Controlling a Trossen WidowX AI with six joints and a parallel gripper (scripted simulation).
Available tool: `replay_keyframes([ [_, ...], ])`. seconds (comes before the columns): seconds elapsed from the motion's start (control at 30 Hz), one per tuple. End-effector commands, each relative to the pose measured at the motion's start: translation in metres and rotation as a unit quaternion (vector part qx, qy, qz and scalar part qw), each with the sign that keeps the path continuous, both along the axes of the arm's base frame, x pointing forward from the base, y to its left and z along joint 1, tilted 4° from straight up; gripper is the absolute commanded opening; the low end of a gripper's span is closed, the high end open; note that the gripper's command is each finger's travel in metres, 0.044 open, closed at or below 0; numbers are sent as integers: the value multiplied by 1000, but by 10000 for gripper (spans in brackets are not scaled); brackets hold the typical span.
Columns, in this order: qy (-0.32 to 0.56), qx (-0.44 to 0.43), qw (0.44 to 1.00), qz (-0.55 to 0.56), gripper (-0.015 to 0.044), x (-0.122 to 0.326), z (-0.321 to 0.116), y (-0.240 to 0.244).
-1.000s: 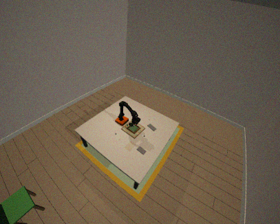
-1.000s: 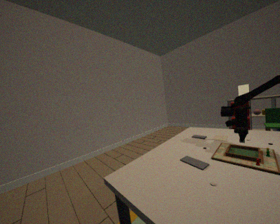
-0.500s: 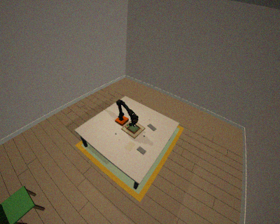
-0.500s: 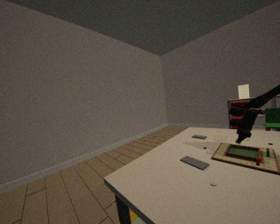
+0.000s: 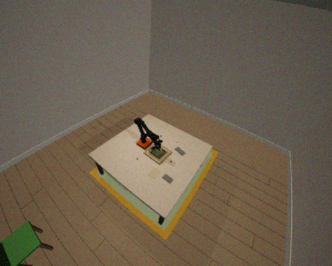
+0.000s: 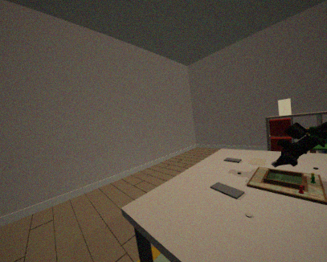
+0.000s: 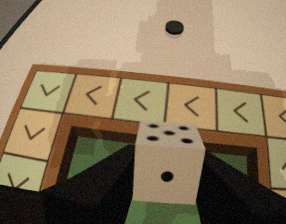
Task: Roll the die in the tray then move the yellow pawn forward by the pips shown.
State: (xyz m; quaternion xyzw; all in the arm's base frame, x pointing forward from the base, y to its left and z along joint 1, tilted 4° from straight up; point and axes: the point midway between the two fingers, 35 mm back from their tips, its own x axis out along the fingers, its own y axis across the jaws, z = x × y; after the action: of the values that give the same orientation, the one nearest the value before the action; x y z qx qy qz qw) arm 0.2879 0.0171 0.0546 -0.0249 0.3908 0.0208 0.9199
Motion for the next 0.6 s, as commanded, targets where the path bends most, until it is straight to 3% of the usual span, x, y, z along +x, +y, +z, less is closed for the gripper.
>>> replay_keyframes([
  [0.0, -19, -2, 1000, 1, 0, -3, 4, 0],
  [0.2, -18, -2, 1000, 1, 0, -32, 27, 1],
  [0.57, -20, -1, 1000, 4, 0, -32, 27, 1],
])
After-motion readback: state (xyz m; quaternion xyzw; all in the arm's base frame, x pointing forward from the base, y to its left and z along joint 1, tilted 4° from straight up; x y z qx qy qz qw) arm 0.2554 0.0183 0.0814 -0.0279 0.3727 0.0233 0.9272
